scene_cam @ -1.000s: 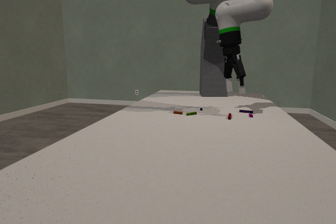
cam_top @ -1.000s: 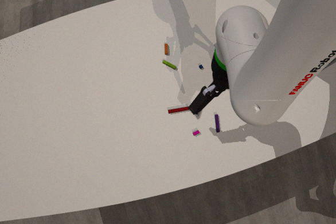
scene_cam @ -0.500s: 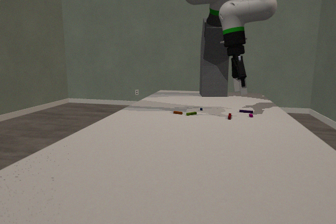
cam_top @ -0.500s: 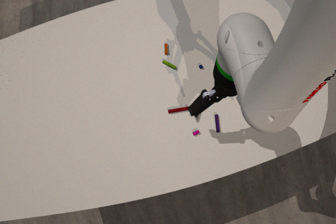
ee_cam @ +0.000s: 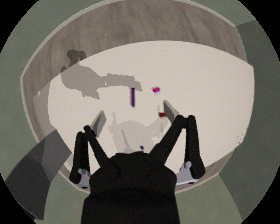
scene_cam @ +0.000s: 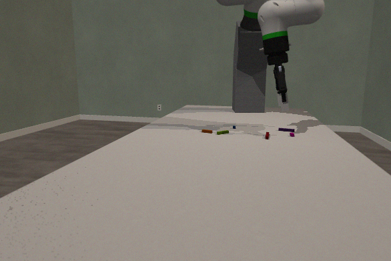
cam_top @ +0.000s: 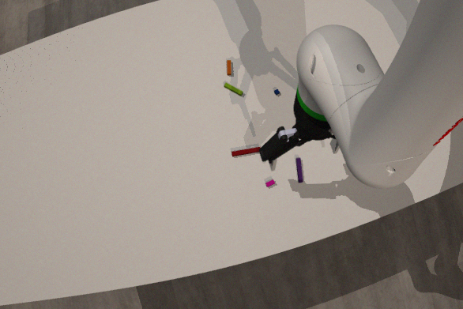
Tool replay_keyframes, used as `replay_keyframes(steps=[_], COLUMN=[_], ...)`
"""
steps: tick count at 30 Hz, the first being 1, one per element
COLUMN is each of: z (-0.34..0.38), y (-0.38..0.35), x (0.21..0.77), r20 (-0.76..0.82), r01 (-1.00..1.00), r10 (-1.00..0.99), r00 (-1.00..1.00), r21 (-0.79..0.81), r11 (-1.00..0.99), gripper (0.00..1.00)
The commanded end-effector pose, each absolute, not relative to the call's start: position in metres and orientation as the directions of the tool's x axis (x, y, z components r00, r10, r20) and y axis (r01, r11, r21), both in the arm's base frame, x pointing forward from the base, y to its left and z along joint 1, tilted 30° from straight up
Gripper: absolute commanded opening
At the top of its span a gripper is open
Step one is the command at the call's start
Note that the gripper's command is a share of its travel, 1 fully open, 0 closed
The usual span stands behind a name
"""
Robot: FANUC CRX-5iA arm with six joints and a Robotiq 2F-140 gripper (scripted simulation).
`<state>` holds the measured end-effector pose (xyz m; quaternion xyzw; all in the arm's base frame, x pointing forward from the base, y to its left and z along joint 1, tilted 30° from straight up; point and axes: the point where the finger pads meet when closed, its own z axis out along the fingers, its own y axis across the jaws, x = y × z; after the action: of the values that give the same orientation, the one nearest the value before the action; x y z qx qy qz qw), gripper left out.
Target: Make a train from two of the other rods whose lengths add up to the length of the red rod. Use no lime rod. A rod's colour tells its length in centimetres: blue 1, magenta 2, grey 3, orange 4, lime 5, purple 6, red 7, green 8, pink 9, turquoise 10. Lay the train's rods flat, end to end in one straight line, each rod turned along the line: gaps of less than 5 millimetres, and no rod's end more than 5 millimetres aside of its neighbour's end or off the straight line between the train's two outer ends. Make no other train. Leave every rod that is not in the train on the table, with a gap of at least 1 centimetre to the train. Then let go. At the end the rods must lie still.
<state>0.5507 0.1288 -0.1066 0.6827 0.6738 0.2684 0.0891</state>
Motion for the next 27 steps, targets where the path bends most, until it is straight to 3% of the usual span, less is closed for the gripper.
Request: replay_keyframes(steps=[1,27], z=[-0.106,-0.105], y=[0.132,0.146], x=[0.550,0.549], r20=[0.120,0.180], r01=[0.871,0.855], r10=[0.991,0.970], r00=[0.055,0.164], r21=[0.480,0.464], r11=[-0.107,-0.231], gripper=[1.00,1.00])
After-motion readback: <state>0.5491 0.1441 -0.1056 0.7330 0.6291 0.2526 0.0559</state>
